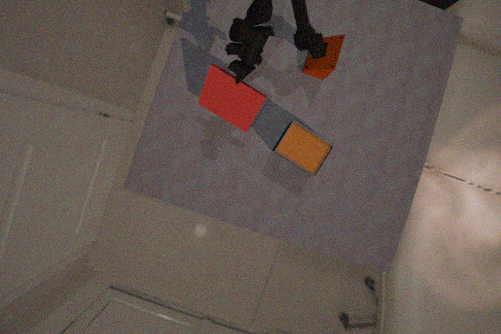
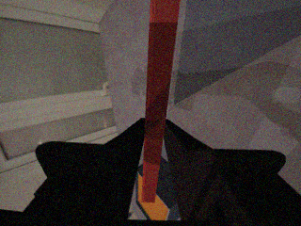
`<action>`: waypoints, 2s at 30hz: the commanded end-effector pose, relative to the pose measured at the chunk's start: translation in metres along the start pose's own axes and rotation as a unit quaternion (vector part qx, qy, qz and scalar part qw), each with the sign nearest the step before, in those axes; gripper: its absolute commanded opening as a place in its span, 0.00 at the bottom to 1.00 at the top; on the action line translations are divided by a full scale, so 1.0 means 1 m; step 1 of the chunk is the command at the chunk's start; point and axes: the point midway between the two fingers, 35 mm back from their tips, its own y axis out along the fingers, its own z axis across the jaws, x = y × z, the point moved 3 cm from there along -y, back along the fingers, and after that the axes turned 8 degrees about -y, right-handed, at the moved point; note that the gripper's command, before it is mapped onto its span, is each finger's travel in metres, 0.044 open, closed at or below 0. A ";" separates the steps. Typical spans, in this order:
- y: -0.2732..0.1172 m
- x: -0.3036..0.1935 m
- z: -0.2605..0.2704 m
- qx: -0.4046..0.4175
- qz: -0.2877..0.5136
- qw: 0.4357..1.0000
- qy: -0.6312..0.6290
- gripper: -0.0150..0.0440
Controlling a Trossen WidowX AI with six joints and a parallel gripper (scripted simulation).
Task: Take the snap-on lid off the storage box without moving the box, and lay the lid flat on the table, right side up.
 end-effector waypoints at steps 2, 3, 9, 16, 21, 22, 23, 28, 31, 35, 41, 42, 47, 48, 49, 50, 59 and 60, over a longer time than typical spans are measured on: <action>0.001 0.000 -0.002 0.007 0.000 1.000 0.002 0.25; 0.002 0.000 -0.002 0.007 0.000 1.000 0.002 0.25; 0.005 0.000 -0.006 0.007 0.000 1.000 0.002 0.25; 0.008 -0.001 -0.010 0.008 0.000 1.000 0.002 0.25; 0.011 -0.001 -0.013 0.008 0.000 1.000 0.002 0.25; 0.011 -0.001 -0.014 0.008 0.000 1.000 0.002 0.25; 0.012 -0.001 -0.014 0.008 0.000 1.000 0.002 0.25; 0.014 -0.001 -0.017 0.008 -0.001 1.000 0.002 0.25; 0.016 -0.002 -0.019 0.008 -0.001 1.000 0.002 0.25; 0.018 -0.002 -0.021 0.008 -0.001 1.000 0.002 0.25; 0.021 -0.002 -0.025 0.008 -0.001 1.000 0.002 0.25; 0.021 -0.002 -0.025 0.008 -0.001 1.000 0.002 0.25; 0.024 -0.003 -0.028 0.008 -0.001 1.000 0.002 0.25; 0.025 -0.003 -0.029 0.008 -0.001 1.000 0.002 0.25; 0.025 -0.003 -0.030 0.008 -0.001 1.000 0.002 0.25; 0.026 -0.003 -0.030 0.008 -0.001 1.000 0.002 0.25; 0.030 -0.004 -0.035 0.008 -0.002 1.000 0.002 0.25; 0.031 -0.004 -0.036 0.008 -0.002 1.000 0.002 0.25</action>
